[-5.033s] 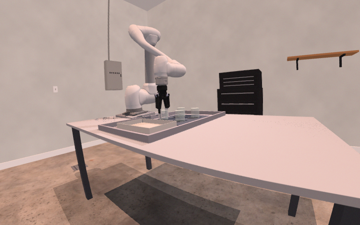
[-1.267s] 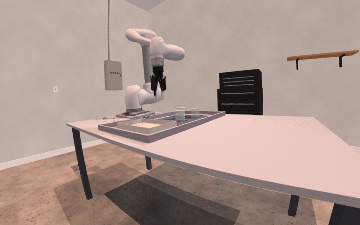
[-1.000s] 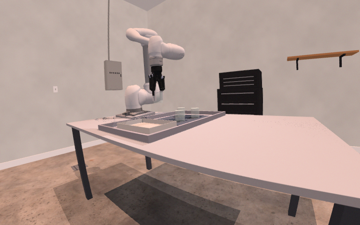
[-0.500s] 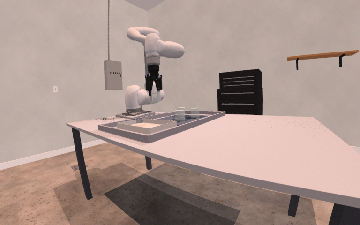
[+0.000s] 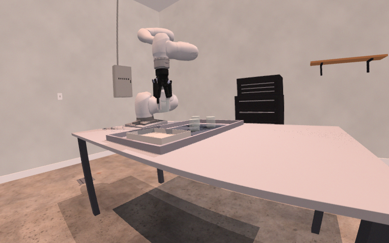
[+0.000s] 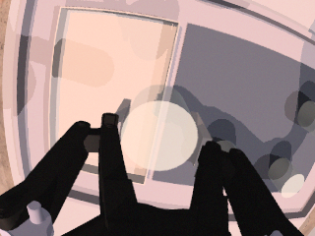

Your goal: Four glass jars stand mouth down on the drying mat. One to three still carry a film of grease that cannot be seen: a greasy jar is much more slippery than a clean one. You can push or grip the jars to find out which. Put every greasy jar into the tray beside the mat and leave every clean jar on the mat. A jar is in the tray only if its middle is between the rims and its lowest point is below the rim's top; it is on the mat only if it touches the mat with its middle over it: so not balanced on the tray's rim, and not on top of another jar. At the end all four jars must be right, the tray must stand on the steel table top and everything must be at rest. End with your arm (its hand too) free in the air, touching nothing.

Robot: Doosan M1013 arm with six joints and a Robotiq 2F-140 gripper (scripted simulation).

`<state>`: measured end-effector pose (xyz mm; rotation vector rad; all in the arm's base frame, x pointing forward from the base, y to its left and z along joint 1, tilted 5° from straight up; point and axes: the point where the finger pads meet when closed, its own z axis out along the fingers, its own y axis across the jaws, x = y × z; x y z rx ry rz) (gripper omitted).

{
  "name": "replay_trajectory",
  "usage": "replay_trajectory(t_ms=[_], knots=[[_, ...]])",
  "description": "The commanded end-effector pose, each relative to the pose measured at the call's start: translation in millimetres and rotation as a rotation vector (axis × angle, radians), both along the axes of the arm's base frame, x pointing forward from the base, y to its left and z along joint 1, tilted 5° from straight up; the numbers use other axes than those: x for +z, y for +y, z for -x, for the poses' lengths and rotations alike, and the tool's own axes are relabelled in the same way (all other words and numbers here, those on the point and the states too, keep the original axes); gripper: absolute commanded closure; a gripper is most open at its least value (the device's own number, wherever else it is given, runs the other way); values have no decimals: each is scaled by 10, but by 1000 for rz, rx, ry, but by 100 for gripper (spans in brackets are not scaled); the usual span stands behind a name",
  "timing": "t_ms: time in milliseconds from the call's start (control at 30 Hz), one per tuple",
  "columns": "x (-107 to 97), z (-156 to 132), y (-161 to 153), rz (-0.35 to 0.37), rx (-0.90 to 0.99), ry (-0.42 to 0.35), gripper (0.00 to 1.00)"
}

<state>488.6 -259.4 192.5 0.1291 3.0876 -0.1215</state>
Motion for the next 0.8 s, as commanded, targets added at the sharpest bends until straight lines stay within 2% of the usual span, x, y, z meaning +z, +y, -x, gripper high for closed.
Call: replay_trajectory(t_ms=[0,767], knots=[[24,-22,-60,-5,-1,2,100],[82,-190,-736,-5,-1,2,100]])
